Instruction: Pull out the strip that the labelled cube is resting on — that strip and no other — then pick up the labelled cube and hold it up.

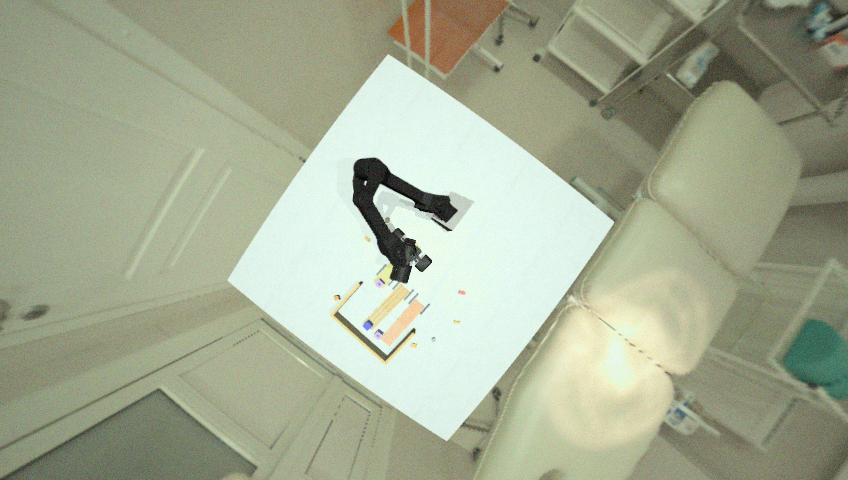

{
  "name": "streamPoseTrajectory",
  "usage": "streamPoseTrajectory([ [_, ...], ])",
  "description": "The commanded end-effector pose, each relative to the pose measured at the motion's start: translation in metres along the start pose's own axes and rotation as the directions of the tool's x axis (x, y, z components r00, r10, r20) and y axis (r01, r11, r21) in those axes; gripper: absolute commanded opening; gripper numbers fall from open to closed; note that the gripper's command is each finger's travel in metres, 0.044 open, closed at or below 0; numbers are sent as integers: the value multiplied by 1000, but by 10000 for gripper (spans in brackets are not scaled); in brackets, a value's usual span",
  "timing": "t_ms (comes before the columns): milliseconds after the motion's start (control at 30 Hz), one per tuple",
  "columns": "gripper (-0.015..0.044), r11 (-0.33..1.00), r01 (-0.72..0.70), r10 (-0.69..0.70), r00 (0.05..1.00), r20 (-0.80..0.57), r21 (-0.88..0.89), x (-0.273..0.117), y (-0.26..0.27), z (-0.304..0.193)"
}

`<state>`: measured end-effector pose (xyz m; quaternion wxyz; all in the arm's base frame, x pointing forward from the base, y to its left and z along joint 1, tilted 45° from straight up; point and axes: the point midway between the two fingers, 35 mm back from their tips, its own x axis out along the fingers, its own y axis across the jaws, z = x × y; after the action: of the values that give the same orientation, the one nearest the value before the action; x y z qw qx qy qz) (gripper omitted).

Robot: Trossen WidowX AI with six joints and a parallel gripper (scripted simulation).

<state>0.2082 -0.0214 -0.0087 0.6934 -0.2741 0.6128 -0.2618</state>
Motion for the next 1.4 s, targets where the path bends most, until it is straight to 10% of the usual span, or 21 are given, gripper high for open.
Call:
streamPoseTrajectory([
  [0,105,999,-3,3,1000,1,41,-2,0,17],
  [433,440,999,-3,3,1000,3,45,-7,1,57],
  [1367,440,999,-3,3,1000,6,48,-19,3,145],
])
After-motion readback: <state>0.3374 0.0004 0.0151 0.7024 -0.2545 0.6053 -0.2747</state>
